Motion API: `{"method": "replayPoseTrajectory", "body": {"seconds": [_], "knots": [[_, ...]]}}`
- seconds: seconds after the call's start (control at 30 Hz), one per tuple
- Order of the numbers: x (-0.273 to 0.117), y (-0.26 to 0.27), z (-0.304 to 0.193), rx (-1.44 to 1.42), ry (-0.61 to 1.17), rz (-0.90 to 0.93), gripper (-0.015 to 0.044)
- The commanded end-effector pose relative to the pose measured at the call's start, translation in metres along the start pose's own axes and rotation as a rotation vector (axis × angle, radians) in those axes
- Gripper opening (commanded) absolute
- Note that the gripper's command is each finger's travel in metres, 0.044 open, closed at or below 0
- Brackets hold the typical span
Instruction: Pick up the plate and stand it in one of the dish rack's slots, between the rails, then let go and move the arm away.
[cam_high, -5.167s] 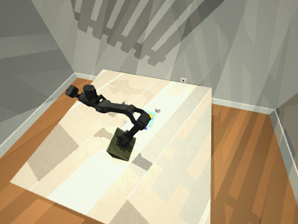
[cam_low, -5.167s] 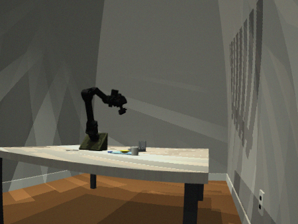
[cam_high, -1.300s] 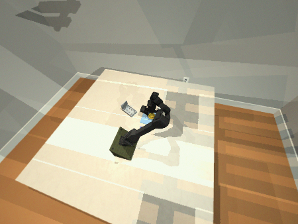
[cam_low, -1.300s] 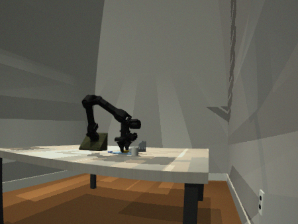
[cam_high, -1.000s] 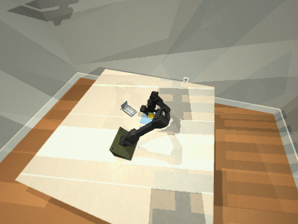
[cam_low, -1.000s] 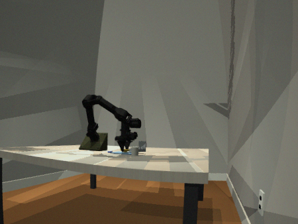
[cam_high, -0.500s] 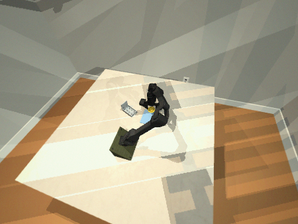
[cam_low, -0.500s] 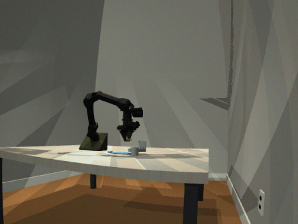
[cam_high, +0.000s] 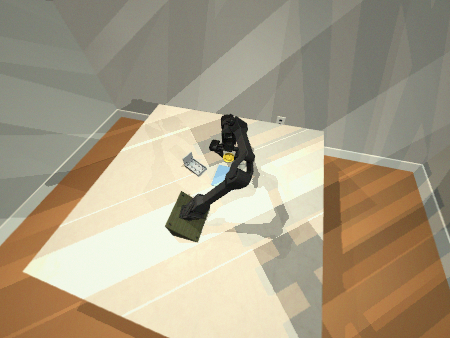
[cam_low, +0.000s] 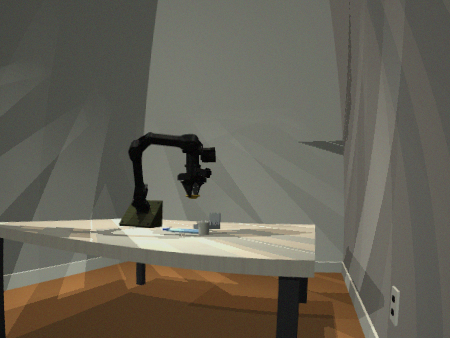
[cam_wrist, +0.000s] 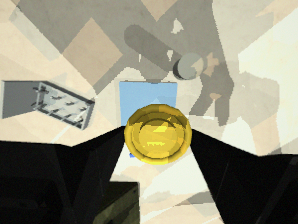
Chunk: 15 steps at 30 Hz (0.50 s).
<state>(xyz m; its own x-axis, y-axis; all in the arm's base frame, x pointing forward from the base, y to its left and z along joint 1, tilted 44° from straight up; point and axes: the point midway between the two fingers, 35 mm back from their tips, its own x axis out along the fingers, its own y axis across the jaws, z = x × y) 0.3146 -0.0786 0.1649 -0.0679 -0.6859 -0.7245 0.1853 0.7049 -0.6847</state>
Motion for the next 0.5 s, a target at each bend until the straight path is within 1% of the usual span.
{"method": "replayPoseTrajectory", "body": {"seconds": [0.0,0.1,0.23,0.47], "knots": [[-0.017,0.002,0.001,-0.003,0.006,-0.001,0.0],[-0.027,0.002,0.001,-0.004,0.004,-0.004,0.0],[-0.03,0.007,0.0,0.015,0.004,-0.002,0.0],[-0.03,0.076,-0.023,0.225,0.024,0.006,0.0]]}}
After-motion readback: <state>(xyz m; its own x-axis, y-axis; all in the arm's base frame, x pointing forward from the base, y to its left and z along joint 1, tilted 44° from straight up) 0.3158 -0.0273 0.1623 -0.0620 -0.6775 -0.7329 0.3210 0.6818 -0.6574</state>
